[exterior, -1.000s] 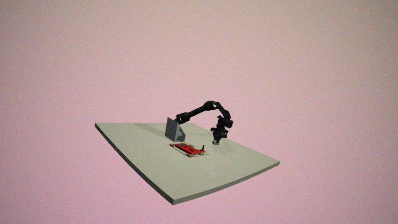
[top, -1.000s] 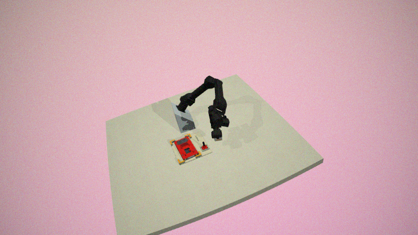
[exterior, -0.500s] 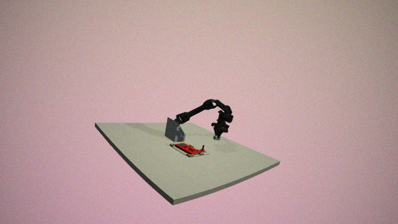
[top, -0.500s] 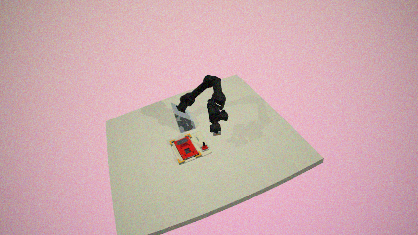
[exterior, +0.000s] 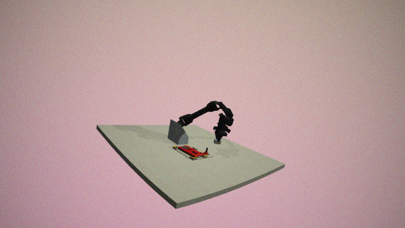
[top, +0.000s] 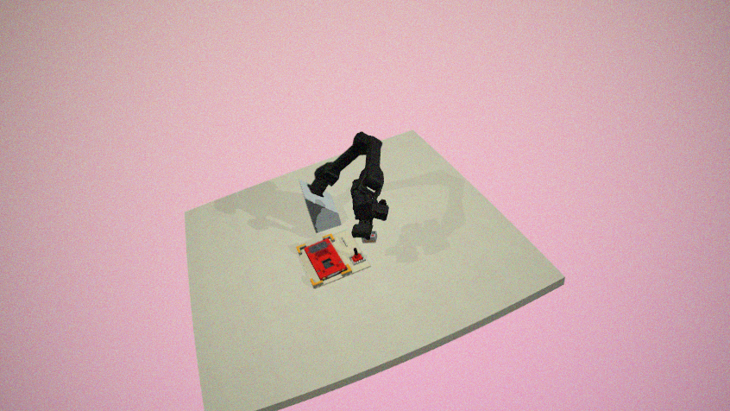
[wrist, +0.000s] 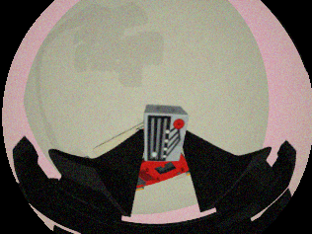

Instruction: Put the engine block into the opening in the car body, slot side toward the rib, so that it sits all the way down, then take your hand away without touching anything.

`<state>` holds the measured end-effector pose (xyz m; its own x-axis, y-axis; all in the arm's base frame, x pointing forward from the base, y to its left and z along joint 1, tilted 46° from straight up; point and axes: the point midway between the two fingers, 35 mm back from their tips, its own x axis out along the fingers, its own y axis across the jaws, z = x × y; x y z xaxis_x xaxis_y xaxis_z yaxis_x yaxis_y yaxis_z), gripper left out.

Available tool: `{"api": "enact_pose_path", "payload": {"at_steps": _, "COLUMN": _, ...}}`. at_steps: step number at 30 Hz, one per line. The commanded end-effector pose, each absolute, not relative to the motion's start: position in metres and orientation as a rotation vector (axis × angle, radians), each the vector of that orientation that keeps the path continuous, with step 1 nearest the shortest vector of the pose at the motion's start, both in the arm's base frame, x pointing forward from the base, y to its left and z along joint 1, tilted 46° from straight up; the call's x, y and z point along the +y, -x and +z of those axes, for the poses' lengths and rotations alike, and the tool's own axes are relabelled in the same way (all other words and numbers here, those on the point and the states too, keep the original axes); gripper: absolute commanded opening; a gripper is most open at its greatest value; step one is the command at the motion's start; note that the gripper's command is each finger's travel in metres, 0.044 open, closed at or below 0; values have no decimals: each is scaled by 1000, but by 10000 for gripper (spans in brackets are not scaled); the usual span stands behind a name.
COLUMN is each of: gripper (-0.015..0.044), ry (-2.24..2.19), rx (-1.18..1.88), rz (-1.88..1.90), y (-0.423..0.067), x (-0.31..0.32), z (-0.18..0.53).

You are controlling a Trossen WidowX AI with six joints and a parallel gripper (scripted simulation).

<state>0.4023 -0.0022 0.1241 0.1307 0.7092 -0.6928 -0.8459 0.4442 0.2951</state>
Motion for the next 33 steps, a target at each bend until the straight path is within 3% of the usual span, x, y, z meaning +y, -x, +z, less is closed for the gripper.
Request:
{"api": "enact_pose_path", "payload": {"at_steps": 1, "gripper": 0, "ry": 131, "rx": 929, "rz": 1107, "y": -400, "x": -8, "z": 111}}
{"api": "enact_pose_path", "payload": {"at_steps": 33, "gripper": 0, "ry": -302, "rx": 1196, "rz": 827, "y": -378, "x": -47, "z": 16}}
